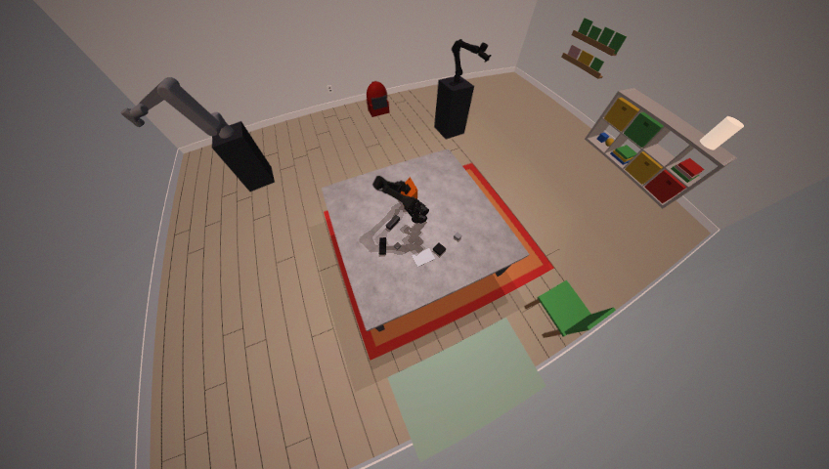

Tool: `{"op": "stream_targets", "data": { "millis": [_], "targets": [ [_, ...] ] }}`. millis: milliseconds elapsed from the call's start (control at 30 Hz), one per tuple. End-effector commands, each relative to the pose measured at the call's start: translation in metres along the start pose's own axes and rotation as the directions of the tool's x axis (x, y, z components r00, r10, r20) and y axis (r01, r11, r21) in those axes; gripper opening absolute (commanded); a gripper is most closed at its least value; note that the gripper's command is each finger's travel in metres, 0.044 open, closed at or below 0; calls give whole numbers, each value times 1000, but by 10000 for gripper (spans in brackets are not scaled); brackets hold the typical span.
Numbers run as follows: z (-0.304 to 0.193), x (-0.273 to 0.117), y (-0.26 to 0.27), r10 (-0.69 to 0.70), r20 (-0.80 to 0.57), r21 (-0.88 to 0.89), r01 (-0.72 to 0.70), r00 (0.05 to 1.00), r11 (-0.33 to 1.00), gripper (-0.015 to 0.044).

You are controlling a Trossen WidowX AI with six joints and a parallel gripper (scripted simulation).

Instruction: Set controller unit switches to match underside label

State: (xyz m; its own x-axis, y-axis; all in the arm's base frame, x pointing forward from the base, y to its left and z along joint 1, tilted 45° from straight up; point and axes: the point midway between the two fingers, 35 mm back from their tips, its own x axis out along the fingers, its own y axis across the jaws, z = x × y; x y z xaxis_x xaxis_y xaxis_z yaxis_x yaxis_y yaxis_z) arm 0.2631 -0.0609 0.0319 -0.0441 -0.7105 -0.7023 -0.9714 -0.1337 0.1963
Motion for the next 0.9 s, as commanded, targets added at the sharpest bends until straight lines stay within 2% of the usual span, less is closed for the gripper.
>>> {"op": "stream_targets", "data": {
  "millis": [0,867],
  "targets": [
    [0,4,2,7,12,-6,-7,1000,1000,338],
    [-14,19,2,7,11,-6,-7,1000,1000,338]
  ]
}}
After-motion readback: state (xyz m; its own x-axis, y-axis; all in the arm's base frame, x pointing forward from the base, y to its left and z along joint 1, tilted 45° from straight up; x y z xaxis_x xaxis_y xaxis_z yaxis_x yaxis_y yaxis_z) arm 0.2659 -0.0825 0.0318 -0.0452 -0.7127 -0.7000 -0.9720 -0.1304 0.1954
